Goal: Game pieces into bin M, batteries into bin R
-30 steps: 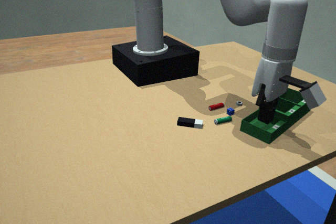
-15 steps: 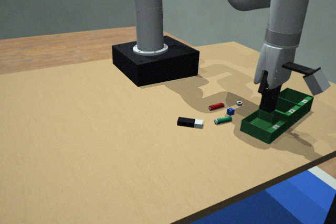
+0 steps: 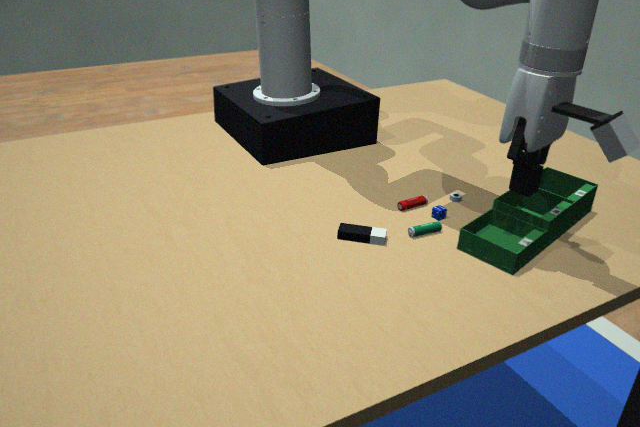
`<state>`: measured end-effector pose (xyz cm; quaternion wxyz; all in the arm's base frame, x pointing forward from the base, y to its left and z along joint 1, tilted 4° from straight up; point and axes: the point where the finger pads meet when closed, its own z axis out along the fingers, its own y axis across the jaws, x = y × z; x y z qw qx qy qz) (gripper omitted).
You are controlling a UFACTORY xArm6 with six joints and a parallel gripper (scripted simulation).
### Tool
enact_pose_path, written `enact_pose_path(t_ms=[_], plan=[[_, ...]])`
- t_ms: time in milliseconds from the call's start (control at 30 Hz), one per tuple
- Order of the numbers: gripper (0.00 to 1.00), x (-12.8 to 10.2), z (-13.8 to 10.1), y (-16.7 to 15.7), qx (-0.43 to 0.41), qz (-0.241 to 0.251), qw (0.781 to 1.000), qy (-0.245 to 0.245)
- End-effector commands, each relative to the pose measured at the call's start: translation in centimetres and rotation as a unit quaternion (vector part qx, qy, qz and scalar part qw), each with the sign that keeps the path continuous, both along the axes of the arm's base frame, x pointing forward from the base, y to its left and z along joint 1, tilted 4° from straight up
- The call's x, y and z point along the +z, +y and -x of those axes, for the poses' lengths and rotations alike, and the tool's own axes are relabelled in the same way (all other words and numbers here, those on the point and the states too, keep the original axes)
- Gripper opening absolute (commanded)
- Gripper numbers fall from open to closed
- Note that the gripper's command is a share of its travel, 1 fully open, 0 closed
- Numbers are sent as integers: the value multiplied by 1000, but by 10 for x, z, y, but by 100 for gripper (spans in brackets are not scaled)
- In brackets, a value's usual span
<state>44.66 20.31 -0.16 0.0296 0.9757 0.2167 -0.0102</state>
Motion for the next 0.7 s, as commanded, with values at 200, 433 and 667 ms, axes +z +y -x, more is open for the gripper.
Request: enact_pose_path(t_ms=[200,433,667], plan=[[7,0,20,35,1,-1,1000,-2],[7,-11,20,35,1,-1,1000,-2],[7,-30,20,33,1,-1,1000,-2]])
